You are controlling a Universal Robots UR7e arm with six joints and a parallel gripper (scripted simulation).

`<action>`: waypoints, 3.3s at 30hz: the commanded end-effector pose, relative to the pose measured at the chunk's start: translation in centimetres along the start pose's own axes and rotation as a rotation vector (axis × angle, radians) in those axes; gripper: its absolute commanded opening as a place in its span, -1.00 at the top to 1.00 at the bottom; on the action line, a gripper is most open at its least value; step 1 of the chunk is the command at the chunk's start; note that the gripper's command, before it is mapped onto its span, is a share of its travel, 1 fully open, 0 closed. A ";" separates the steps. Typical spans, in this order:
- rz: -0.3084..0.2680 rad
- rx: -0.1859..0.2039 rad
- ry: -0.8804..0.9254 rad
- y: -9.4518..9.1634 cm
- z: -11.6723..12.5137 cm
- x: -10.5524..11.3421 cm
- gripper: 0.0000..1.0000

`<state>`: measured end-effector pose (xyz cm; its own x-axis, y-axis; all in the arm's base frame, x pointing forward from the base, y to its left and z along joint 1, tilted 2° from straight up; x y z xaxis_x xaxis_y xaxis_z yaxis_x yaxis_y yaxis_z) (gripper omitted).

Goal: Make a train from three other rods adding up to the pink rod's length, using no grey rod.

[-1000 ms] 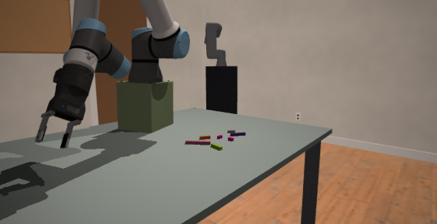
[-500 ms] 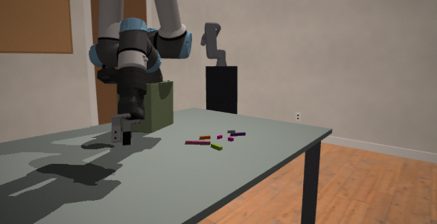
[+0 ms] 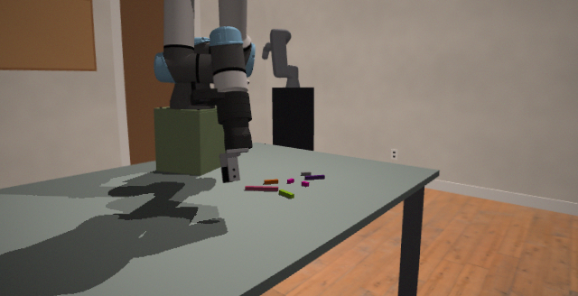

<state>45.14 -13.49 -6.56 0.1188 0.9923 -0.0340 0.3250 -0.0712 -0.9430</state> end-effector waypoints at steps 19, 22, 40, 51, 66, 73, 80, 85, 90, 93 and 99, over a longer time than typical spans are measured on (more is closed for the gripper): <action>-0.137 0.151 -0.702 -2.2 6.5 16.2 -1.00; -0.160 0.172 -0.815 -2.7 8.1 18.3 -1.00; -0.228 0.234 -1.160 -4.5 13.5 23.8 -1.00; -0.235 0.240 -1.192 -4.7 14.1 24.2 -1.00; -0.235 0.240 -1.192 -4.7 14.1 24.2 -1.00; -0.235 0.240 -1.192 -4.7 14.1 24.2 -1.00; -0.235 0.240 -1.192 -4.7 14.1 24.2 -1.00; -0.235 0.240 -1.192 -4.7 14.1 24.2 -1.00; -0.235 0.240 -1.192 -4.7 14.1 24.2 -1.00; -0.235 0.240 -1.192 -4.7 14.1 24.2 -1.00; -0.235 0.240 -1.192 -4.7 14.1 24.2 -1.00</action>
<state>33.23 12.28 -7.66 -0.8880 0.4596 -0.0164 0.0270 0.0164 -0.9995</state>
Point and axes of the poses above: the point where the finger pads meet when closed, its own y axis out along the fingers, its own z axis across the jaws, x = y × z, the point moved 4 cm from there along -y, back along the fingers, and after that the axes turned 10 degrees about -y, right-handed, at the moved point
